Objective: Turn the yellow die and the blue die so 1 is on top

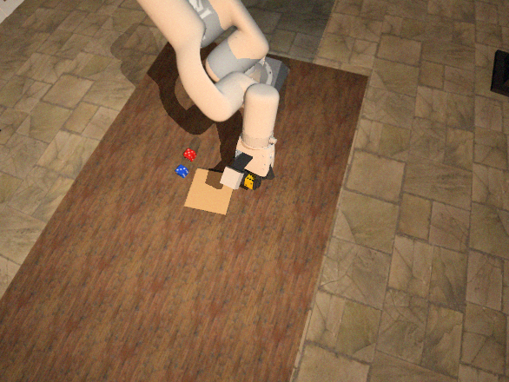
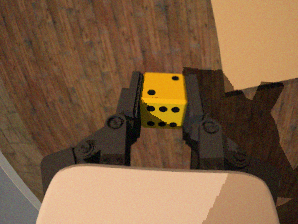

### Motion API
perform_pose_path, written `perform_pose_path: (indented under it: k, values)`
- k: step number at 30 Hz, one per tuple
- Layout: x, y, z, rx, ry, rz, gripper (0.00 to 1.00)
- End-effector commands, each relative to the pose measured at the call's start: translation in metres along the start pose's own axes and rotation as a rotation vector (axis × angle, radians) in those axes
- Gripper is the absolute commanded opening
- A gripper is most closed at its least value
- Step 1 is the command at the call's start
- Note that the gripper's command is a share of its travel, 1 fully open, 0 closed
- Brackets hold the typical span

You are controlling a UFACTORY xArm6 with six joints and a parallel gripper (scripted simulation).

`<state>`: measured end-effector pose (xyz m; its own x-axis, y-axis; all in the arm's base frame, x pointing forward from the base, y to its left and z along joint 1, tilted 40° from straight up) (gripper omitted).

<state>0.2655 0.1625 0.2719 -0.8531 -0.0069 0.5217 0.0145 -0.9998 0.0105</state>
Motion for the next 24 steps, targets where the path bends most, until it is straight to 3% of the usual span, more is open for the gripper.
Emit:
perform_pose_path:
  k: [1, 12, 14, 15, 24]
  values:
    - [-0.0012, 0.0006, -0.0050, -0.004, 0.165, -0.059, 0.27]
    - [-0.0022, 0.0007, -0.0096, -0.002, 0.370, -0.084, 0.27]
    - [-0.0022, 0.0007, -0.0096, -0.002, 0.370, -0.084, 0.27]
    - [-0.0029, 0.0011, -0.0111, -0.001, 0.426, -0.093, 0.27]
    - [-0.0037, 0.0008, -0.0139, 0.001, 0.591, -0.111, 0.27]
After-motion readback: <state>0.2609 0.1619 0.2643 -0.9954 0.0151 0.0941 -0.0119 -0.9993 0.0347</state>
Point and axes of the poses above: the point where the finger pads meet when closed, its own x axis back along the fingers, its own y axis across the jaws, z = x × y, the point moved 2 cm from there along x, back along the fingers, and after that the axes turned 7 degrees about x, right-handed, at the moved point
